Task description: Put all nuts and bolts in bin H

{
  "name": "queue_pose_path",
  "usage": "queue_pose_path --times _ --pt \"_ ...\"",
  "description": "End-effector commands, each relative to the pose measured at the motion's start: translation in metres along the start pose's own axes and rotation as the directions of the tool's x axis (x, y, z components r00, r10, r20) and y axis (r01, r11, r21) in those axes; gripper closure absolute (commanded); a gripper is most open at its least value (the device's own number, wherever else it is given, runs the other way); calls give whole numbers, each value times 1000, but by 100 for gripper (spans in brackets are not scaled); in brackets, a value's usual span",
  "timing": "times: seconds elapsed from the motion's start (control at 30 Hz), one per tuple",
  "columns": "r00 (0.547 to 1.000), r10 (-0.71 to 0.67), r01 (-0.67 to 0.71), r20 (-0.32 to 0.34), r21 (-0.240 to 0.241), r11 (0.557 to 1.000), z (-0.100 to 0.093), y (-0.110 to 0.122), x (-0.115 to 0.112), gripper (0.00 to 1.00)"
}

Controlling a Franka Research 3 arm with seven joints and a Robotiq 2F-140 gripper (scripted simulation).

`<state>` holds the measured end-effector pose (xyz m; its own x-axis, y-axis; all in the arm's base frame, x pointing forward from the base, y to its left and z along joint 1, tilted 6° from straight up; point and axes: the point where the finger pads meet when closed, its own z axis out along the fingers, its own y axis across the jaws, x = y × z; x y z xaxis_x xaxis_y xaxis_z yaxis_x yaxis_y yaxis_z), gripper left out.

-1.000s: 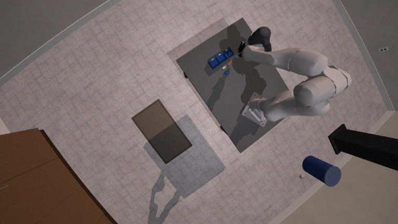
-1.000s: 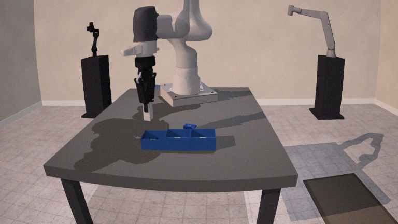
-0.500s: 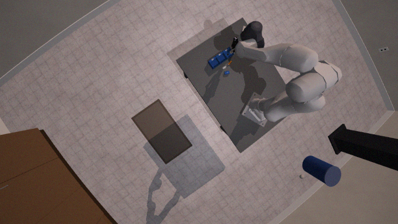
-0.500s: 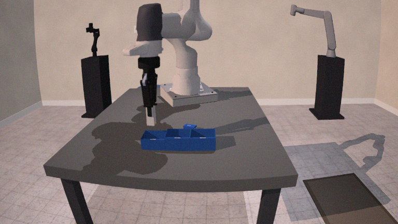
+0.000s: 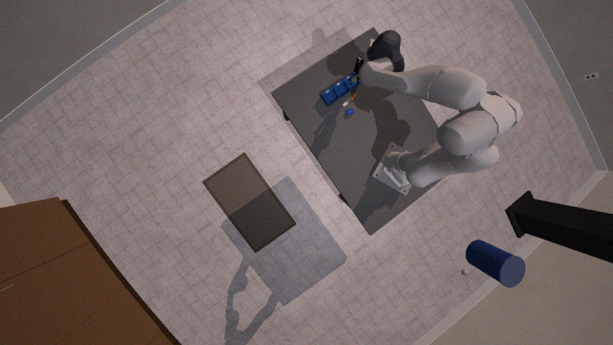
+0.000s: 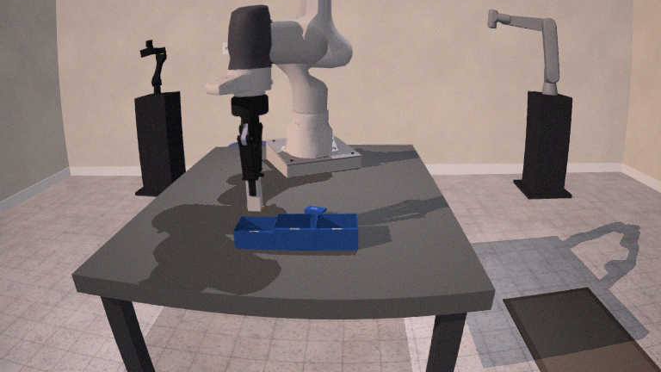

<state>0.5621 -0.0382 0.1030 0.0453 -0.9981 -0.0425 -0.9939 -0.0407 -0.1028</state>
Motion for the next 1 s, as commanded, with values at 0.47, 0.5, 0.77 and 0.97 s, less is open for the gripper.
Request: queue_pose_path --times 0.47,0.5,0.77,0.97 --pt "1000 -17 17 4 -4 1000 5 2 1 94" --pt "1000 -17 17 4 -4 1000 7 2 0 94" --pt "1000 -17 17 4 -4 1000 19 2 0 94" --pt "1000 -17 17 4 -4 1000 31 2 0 94"
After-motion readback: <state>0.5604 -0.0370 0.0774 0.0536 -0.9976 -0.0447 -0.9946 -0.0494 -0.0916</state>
